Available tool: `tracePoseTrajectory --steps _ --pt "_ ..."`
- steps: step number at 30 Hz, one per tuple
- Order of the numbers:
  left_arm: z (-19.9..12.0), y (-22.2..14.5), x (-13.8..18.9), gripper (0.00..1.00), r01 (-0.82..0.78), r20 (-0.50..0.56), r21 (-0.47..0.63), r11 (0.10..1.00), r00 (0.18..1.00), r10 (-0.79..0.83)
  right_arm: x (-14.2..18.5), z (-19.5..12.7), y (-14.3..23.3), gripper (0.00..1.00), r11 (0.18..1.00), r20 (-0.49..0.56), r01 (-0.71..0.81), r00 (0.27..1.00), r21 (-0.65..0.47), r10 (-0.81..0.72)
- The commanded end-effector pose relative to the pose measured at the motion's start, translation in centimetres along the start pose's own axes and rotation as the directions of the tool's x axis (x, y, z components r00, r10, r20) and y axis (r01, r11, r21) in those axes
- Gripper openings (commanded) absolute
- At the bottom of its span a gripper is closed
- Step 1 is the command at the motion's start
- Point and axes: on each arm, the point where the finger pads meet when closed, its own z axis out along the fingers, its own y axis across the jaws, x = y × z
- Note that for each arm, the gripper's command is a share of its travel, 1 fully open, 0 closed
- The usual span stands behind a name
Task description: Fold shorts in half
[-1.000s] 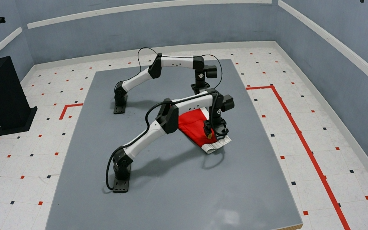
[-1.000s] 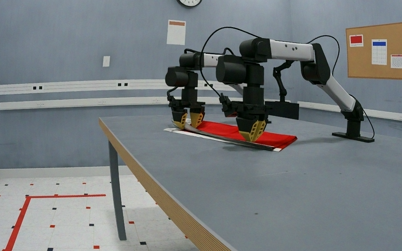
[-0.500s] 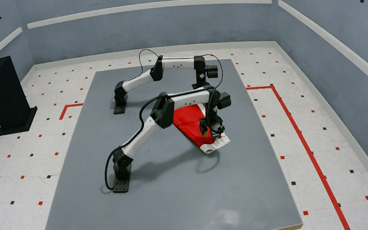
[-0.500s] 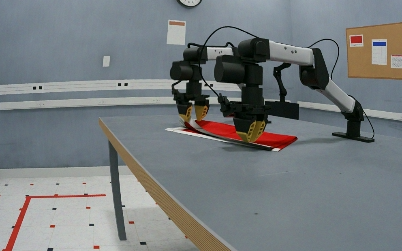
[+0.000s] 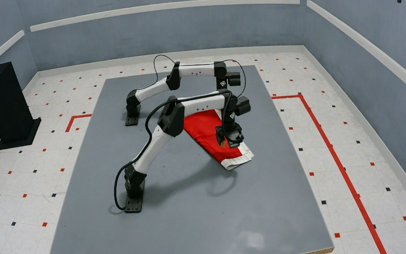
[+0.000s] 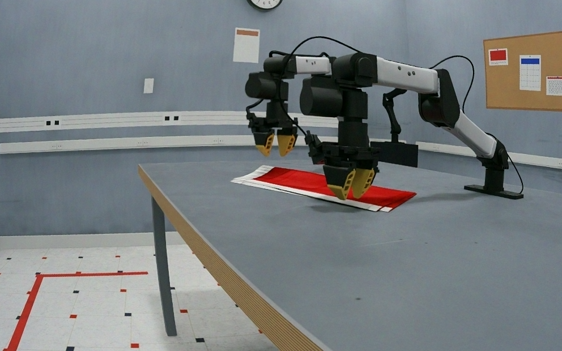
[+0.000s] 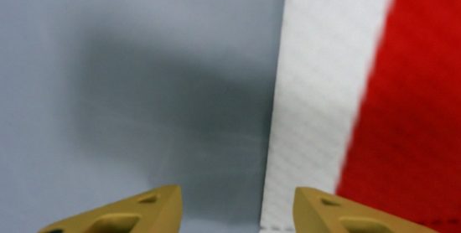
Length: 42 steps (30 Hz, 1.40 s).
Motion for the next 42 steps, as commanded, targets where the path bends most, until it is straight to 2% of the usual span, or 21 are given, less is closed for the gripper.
tracePoseTrajectory --steps 1,3,4,8,26,27,30,42 --pt "-0.1 0.2 0.0 0.45 -0.008 0.007 0.008 1.0 1.0 0.008 -0.4 -3.6 0.5 0.55 0.995 -0.01 -0.003 1.0 -0.098 0.002" --pt "-0.1 0.2 0.0 0.45 -0.008 0.007 0.008 1.0 1.0 0.008 -0.4 -3.6 0.5 0.55 0.995 -0.01 -0.003 1.0 -0.098 0.002" --pt "-0.4 0.2 0.1 0.55 -0.006 0.01 0.001 1.0 1.0 0.006 -0.3 -4.1 0.6 0.55 0.994 -0.013 -0.002 1.0 -0.108 0.001" --pt "0.0 0.2 0.1 0.55 -0.006 0.007 0.007 1.0 1.0 0.006 -0.7 -4.7 -1.7 0.55 0.999 -0.003 0.0 1.0 -0.05 0.0" --pt "0.1 0.2 0.1 0.55 -0.007 0.008 0.006 1.0 1.0 0.007 -0.6 -5.7 -1.1 0.55 0.996 -0.009 0.002 1.0 -0.084 -0.003" --pt "-3.1 -0.9 -0.2 0.55 -0.003 0.015 -0.012 1.0 1.0 0.003 -0.6 -5.7 -1.1 0.55 0.996 -0.009 0.002 1.0 -0.084 -0.003" --pt "-3.8 -0.5 -0.7 0.55 0.0 0.031 -0.055 0.998 1.0 0.002 -0.6 -5.7 -1.1 0.55 0.996 -0.009 0.002 1.0 -0.084 -0.003" --pt "-6.0 -2.9 -1.0 0.55 0.001 0.031 -0.046 0.999 1.0 0.001 -0.6 -5.7 -1.1 0.55 0.996 -0.009 0.003 1.0 -0.084 -0.004"
